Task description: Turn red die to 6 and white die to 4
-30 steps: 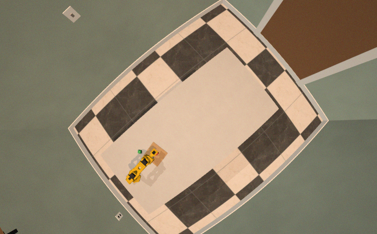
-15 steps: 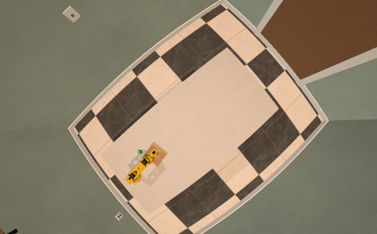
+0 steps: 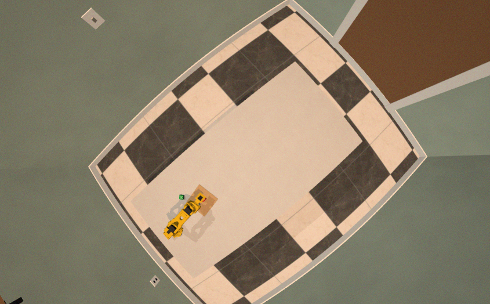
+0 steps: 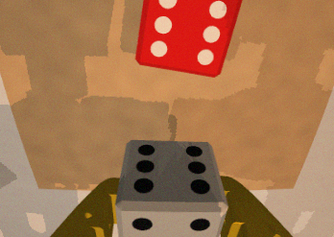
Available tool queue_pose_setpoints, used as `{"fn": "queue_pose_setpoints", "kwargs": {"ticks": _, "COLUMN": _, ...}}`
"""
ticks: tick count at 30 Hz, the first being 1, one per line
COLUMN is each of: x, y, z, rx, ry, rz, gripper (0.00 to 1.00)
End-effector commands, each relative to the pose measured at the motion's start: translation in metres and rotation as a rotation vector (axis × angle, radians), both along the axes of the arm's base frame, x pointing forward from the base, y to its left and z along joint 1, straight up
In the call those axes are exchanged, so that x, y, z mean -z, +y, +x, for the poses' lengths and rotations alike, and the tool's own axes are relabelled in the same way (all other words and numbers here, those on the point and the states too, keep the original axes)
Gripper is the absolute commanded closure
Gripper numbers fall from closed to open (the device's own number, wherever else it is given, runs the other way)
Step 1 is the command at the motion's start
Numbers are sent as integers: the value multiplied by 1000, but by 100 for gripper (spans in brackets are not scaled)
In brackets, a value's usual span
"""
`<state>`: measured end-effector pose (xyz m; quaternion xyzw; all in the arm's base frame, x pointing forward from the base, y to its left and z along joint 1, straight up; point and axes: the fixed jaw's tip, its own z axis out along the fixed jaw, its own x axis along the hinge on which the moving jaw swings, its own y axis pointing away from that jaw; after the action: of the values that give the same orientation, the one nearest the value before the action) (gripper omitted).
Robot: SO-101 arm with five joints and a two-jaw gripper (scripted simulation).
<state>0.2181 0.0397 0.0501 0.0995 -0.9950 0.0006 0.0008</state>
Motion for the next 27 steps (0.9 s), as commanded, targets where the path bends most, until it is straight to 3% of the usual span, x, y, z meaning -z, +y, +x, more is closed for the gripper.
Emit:
{"fn": "queue_pose_setpoints", "kwargs": {"ticks": 1, "x": -11, "y": 2, "z": 5, "rx": 3, "ry": -62, "rz": 11, "gripper": 100}}
{"fn": "queue_pose_setpoints", "kwargs": {"ticks": 27, "x": 1, "y": 2, "z": 5, "rx": 3, "ry": -62, "rz": 11, "gripper": 100}}
